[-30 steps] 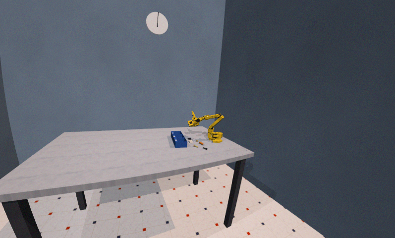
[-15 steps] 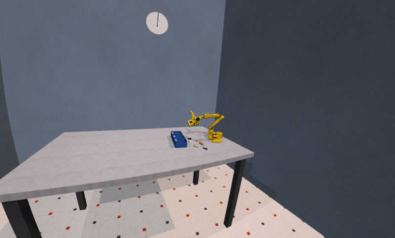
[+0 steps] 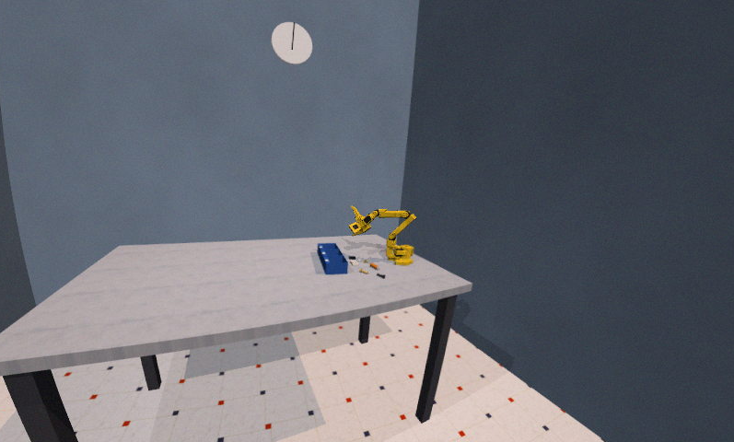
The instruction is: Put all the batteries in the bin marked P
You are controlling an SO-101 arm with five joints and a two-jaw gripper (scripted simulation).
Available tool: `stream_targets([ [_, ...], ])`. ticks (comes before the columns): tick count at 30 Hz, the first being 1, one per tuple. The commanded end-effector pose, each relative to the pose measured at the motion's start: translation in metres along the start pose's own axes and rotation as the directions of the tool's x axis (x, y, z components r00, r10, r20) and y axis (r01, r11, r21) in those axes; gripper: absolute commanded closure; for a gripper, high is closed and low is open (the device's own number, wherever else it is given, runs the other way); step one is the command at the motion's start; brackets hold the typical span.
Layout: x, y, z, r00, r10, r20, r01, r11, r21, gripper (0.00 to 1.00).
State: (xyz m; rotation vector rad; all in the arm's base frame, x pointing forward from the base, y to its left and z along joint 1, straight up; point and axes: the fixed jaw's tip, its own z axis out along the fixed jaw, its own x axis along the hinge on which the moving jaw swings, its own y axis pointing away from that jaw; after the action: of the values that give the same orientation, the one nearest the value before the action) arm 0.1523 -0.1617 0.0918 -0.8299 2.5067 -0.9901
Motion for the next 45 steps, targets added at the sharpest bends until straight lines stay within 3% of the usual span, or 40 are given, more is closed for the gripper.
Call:
stream_targets([
  [1,-0.002,-0.001,-0.003,1.0,-0.012,0.007,0.012,1.0,-0.01,0.0],
  [13,-0.012,-0.004,-0.014,0.997,-0.065,0.031,0.068,0.995,-0.077,0.0],
  [15,-0.012,-0.004,-0.014,0.997,-0.065,0.031,0.068,0.995,-0.077,0.0],
  [16,-0.008,0.007,-0.009,0.999,-0.049,0.02,0.051,0.993,-0.108,0.0],
  [32,-0.024,0.012,-0.014,0.998,0.043,0.045,-0.035,0.986,-0.166,0.0],
  [39,-0.047,0.022,-0.024,0.983,0.176,0.051,-0.157,0.952,-0.261,0.0],
  [45,-0.068,0.034,-0.038,0.951,0.307,0.013,-0.282,0.888,-0.363,0.0],
])
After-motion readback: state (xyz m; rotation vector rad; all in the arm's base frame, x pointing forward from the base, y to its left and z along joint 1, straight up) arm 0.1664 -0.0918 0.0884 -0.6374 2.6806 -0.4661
